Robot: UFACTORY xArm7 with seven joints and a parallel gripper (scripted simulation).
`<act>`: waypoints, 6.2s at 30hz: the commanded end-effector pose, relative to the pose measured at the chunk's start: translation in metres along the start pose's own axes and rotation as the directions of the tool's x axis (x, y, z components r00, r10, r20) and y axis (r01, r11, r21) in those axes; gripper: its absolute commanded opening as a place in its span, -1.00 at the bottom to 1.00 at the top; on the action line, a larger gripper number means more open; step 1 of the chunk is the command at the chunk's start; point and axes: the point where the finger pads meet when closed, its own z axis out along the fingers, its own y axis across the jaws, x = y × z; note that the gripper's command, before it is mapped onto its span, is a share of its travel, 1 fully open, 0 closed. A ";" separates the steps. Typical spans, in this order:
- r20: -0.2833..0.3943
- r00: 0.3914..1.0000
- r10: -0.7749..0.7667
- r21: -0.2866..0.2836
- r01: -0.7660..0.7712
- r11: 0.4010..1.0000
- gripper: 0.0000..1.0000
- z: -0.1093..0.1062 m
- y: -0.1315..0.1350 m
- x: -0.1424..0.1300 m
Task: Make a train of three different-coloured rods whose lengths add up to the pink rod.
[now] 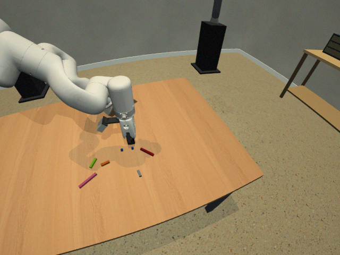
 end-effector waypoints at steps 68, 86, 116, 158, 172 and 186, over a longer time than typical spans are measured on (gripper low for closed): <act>0.003 0.311 0.950 -0.001 -0.950 0.311 1.00 -0.013 -0.131 -0.018; 0.006 0.251 0.968 0.000 -0.968 0.251 -0.51 -0.011 -0.138 -0.018; 0.006 0.251 0.968 0.000 -0.968 0.251 -0.51 -0.010 -0.138 -0.018; 0.003 0.250 0.968 -0.001 -0.968 0.250 -0.51 0.034 -0.137 -0.019; 0.003 0.250 0.968 -0.001 -0.968 0.250 -0.51 0.041 -0.137 -0.020; 0.003 0.250 0.968 -0.001 -0.968 0.250 -0.51 0.041 -0.137 -0.020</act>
